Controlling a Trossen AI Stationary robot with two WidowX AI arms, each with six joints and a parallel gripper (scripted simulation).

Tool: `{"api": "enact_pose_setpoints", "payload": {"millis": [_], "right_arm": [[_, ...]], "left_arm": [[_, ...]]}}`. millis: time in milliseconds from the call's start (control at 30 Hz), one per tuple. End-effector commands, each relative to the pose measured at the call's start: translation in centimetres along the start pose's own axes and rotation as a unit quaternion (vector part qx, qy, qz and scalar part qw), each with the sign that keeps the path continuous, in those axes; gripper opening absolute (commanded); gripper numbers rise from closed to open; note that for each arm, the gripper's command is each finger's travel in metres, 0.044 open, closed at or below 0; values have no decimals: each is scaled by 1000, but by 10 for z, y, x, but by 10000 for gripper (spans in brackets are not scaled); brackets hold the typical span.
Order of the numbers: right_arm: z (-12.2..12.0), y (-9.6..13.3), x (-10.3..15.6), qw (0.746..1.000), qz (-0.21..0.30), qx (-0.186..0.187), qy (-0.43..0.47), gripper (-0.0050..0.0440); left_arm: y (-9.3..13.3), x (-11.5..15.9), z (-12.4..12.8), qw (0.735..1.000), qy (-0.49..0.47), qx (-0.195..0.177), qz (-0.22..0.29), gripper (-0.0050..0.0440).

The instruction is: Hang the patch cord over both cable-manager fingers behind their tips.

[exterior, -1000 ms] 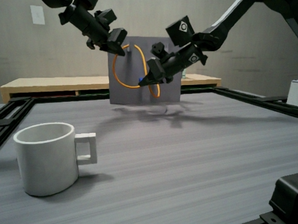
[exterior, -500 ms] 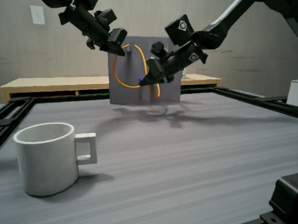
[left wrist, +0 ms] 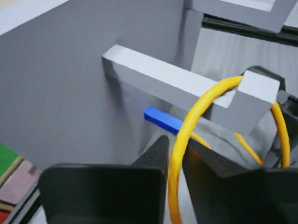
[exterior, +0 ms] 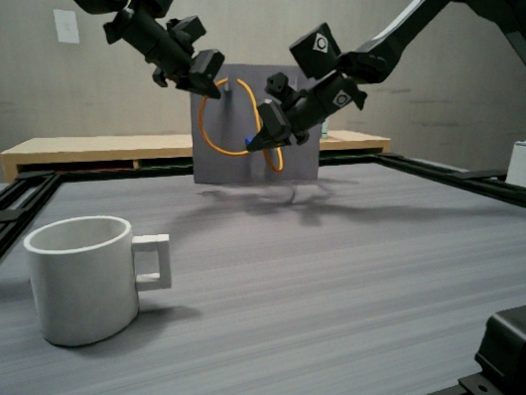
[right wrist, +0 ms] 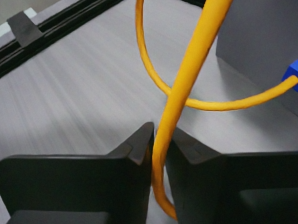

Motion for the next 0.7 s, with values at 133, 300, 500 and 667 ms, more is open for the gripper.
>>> {"api": "enact_pose_setpoints", "payload": {"millis": [133, 300, 500, 667], "right_arm": [[15, 17, -31, 1000, -24, -10, -17, 25], [15, 17, -31, 1000, -22, -7, -18, 25], [16, 18, -31, 1000, -20, -1, -20, 25], [16, 19, -32, 1000, -18, 5, -22, 25]], "left_arm": [[7, -11, 2, 1000, -3, -3, -16, 40], [7, -11, 2, 1000, -3, -3, -16, 40], [7, -11, 2, 1000, -3, -3, -16, 40], [7, -11, 2, 1000, -3, -3, -16, 40]]}}
Point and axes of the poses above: on each arm, the point midway between the two fingers, 35 mm back from their tips, its own y axis back along the fingers, its own z axis across the jaws, x = y × z, the point moved 4 cm from there along y, back along the fingers, and after that the axes turned 6 degrees about -y, right-handed, at the moved point
